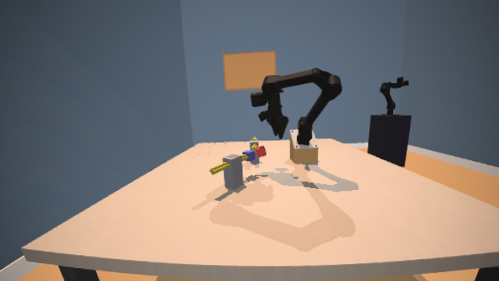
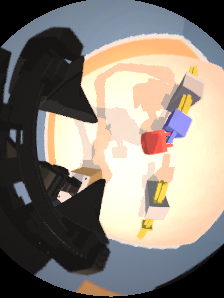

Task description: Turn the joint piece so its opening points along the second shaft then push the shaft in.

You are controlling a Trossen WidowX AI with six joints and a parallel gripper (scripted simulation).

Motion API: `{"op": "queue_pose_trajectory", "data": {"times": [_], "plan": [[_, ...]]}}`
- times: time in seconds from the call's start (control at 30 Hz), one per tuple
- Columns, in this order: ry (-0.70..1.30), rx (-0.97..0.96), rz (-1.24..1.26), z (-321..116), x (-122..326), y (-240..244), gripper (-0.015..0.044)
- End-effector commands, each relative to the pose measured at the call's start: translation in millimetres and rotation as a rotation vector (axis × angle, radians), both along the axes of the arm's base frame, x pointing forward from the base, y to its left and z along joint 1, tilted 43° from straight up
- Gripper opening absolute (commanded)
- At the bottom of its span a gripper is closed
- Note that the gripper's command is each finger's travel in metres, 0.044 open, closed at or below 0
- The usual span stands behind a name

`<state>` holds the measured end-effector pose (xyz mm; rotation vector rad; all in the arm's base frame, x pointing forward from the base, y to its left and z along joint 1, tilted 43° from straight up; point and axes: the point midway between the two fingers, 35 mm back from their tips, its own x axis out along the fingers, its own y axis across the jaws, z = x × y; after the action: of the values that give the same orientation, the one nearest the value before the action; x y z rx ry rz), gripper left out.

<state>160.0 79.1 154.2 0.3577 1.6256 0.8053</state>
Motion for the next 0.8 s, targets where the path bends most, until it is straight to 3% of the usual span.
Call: {"op": "queue_pose_trajectory", "data": {"times": [0.0, 0.77], "plan": [[0.017, -0.011, 0.067, -4.9, 3.5, 5.5, 0.044], [0.029, -0.012, 0.094, -50.5, 1.8, 49.4, 0.044]]}}
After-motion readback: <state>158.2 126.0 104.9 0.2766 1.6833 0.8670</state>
